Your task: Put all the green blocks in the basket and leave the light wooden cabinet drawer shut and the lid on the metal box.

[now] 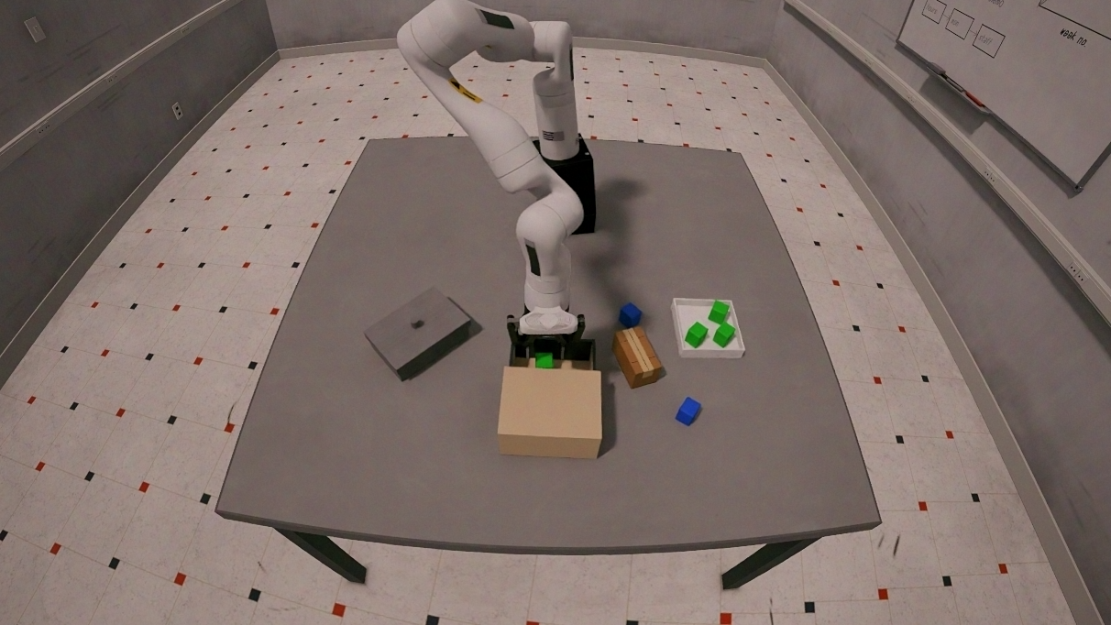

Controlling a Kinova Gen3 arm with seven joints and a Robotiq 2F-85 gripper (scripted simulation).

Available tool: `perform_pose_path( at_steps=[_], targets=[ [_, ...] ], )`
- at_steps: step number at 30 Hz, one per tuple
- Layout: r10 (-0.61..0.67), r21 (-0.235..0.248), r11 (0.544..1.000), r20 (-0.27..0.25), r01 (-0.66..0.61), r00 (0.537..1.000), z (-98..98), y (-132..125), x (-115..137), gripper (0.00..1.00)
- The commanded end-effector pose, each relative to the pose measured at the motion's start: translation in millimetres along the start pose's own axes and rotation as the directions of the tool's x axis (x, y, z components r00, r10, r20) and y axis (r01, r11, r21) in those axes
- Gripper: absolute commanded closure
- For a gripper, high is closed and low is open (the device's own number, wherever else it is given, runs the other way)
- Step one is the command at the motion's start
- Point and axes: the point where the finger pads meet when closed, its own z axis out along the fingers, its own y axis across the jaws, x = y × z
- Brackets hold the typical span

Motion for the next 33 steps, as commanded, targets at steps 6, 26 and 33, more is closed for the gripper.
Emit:
perform_pose_path(
  at_steps=[6,26,33],
  targets=[
    [0.0,0.0,1.0,-0.002,0.0,1.0,-0.8,0.0,0.9,0.33],
    [0.0,0.0,1.0,-0.002,0.0,1.0,9.8,0.0,0.9,0.33],
    [0.0,0.0,1.0,-0.002,0.0,1.0,16.8,0.0,0.9,0.33]
  ],
)
